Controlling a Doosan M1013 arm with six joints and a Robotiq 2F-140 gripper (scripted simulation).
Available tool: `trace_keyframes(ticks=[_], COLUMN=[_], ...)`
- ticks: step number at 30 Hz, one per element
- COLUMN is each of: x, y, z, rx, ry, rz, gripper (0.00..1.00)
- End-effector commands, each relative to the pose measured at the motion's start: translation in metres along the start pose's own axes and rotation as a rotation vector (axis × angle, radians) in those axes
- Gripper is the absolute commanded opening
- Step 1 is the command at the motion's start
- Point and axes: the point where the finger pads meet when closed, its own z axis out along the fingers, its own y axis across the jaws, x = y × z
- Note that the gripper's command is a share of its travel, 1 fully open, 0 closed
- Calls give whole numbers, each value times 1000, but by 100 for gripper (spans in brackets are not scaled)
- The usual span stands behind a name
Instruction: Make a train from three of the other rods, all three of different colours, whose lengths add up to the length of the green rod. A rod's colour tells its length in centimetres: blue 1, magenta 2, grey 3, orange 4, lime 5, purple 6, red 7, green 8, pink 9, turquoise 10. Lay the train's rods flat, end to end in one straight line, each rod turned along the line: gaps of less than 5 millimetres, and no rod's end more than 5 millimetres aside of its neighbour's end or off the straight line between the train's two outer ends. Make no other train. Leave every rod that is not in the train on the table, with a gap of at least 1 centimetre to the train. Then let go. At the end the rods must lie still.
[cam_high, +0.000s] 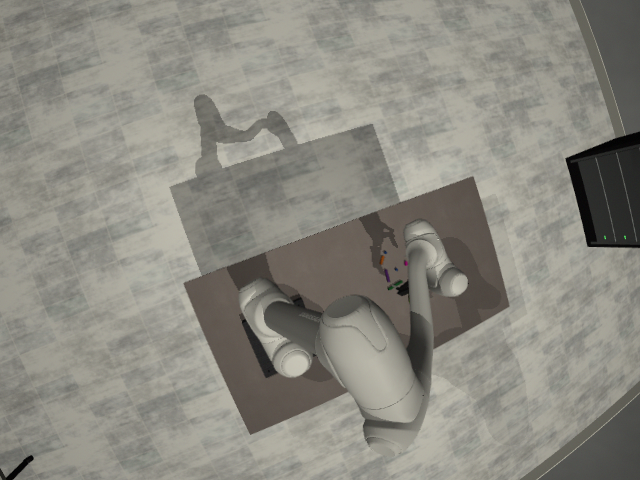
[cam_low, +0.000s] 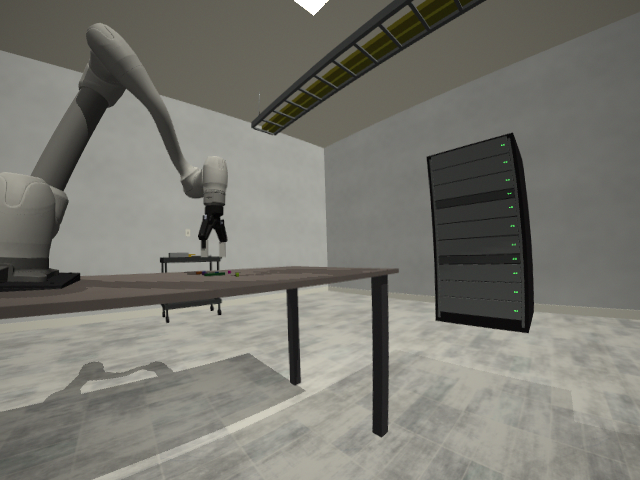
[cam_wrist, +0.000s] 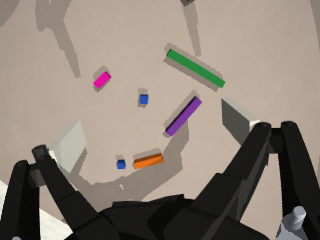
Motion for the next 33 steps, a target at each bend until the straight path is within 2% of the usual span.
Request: trace_keyframes(ticks=[1,10,13,25,33], x=[1,6,20,52,59], y=[1,6,18,50,57], z=[-1,-1,-1,0,0], rx=[5,5,5,6,6], ry=[-3,-3,-2,-1,-1], rz=[5,-67,-251,-702,-803], gripper=[100,100,100,100,100])
